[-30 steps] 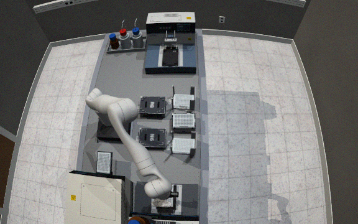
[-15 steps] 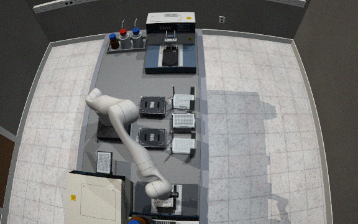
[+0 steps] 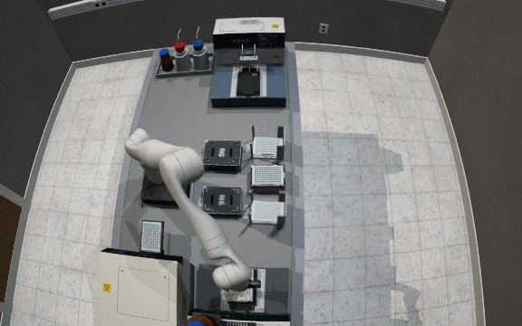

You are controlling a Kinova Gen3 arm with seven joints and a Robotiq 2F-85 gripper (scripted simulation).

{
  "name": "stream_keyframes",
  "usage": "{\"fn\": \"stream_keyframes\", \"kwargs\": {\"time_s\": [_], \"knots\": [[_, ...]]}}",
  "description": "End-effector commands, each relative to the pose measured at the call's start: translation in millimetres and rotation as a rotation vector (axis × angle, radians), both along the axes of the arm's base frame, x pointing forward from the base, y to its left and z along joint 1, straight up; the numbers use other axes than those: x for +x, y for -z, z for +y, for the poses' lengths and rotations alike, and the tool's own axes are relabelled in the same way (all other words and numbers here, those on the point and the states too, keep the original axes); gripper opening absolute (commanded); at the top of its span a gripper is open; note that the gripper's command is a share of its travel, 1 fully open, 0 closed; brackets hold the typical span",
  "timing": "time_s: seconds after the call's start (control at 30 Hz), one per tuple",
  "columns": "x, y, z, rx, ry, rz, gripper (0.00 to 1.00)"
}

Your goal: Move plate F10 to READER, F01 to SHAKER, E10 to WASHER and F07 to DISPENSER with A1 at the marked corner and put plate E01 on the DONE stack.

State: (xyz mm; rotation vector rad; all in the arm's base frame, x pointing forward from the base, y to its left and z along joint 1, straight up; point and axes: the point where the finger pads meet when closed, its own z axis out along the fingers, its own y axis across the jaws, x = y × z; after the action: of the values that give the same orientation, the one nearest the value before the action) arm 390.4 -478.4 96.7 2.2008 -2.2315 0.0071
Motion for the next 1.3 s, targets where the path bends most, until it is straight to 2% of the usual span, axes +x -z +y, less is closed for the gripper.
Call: {"fn": "stream_keyframes", "kwargs": {"time_s": [0.0,0.73,1.27], "knots": [[0.4,5.3,-0.4,0.001,-0.001,-0.005,0.94],[0.4,30.7,-0.4,0.002,-0.001,-0.005,0.94],[0.4,29.9,-1.1,-0.001,0.000,-0.004,0.94]]}}
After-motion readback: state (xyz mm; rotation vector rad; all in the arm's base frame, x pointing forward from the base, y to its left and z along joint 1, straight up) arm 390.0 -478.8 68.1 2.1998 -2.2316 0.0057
